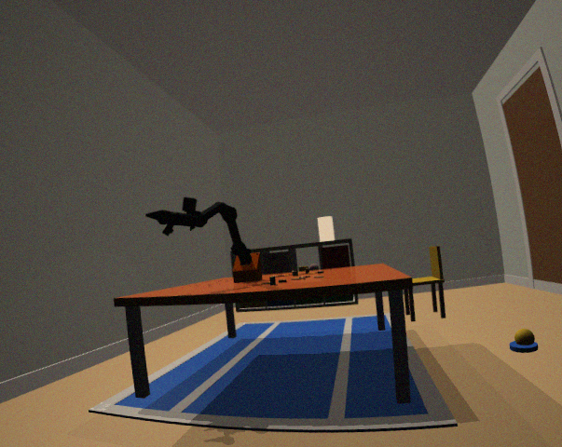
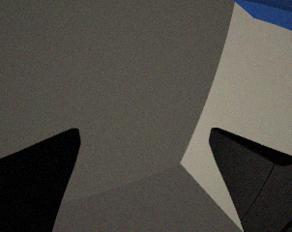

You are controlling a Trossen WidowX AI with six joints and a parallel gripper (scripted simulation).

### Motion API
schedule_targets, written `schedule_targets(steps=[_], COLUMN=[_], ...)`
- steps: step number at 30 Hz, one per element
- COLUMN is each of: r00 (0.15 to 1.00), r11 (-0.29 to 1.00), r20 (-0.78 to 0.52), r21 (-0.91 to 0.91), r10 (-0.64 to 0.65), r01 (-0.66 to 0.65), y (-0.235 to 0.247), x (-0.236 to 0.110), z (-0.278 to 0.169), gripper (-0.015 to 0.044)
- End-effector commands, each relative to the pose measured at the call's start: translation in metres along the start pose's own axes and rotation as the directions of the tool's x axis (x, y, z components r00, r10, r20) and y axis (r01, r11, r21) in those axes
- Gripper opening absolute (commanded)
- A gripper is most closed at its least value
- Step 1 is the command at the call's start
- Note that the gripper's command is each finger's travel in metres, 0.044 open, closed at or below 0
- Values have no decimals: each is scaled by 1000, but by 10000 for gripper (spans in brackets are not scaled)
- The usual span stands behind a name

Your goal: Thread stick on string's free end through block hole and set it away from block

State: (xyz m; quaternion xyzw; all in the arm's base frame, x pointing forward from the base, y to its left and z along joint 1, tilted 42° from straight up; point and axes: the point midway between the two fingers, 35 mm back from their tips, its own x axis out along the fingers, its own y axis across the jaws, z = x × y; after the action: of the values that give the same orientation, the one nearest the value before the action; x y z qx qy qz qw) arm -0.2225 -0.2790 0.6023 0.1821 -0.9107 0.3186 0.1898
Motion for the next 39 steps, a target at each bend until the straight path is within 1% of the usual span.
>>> schedule_targets(steps=[1, 2, 5, 8, 13, 19, 24, 29, 33, 39], r00=[1000, 1000, 1000, 995, 960, 873, 765, 630, 506, 293], r11=[1000, 1000, 1000, 997, 979, 937, 891, 838, 795, 730], r20=[0, 0, 21, 83, 214, 362, 468, 557, 613, 677], r21=[0, 0, 11, 45, 130, 242, 334, 421, 482, 552], r10=[0, 0, -15, -62, -181, -328, -441, -541, -607, -675], r01=[0, 0, 15, 59, 155, 252, 309, 348, 369, 404], y=[0, 0, -6, -24, -66, -116, -151, -180, -195, -207], x=[0, 0, -3, -15, -52, -114, -178, -251, -315, -415], z=[0, 0, 7, 29, 71, 116, 144, 165, 175, 181], gripper=[426, 440, 440, 440, 440, 440, 440, 440, 440, 440])
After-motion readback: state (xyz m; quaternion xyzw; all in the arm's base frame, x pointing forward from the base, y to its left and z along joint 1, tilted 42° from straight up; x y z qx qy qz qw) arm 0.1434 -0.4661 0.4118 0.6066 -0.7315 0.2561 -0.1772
